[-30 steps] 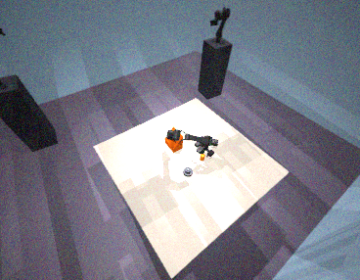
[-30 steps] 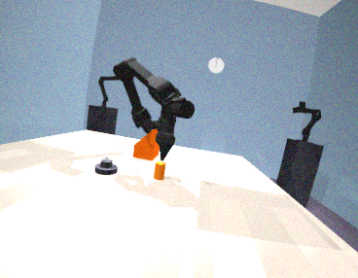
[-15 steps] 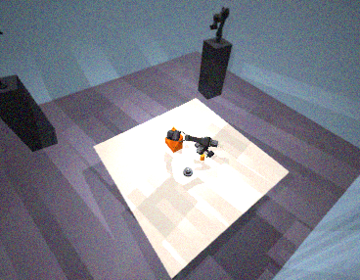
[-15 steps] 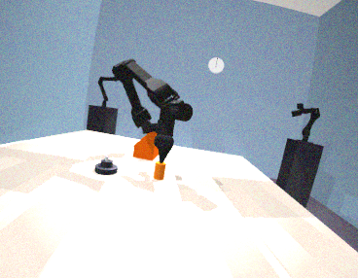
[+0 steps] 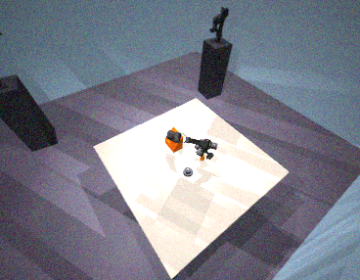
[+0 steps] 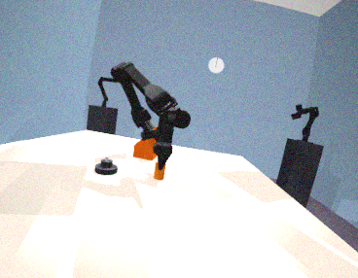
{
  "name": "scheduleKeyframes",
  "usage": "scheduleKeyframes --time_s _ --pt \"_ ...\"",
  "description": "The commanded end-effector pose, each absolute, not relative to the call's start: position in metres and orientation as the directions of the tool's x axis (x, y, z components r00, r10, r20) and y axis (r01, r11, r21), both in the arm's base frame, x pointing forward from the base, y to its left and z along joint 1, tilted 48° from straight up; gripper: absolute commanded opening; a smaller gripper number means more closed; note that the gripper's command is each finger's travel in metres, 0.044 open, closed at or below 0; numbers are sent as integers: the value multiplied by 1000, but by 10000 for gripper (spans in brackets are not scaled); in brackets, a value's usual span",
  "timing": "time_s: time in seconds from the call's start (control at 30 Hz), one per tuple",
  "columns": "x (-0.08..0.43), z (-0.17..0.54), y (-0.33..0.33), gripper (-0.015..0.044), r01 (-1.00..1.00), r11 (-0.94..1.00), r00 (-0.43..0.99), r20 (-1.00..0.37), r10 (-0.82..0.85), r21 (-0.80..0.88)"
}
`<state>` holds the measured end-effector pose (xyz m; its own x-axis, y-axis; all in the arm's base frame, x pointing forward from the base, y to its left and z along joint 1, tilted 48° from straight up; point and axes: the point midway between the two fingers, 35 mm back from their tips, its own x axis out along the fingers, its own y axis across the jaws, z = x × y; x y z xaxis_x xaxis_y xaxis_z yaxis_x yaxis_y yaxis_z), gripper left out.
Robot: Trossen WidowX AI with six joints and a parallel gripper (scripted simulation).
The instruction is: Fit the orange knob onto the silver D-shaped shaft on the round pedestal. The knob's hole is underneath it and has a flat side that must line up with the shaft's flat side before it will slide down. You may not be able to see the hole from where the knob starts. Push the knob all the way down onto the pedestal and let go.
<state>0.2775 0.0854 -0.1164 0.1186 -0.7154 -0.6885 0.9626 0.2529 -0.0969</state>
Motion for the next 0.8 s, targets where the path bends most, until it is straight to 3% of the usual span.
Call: scheduleKeyframes --time_s 0.0,0.73,0.77 --pt "277 -123 78 440 960 258 118 -682 -722 -108" --pt "278 -144 54 440 960 257 118 -679 -725 -108" --pt "278 -144 54 414 960 257 118 -679 -725 -108"
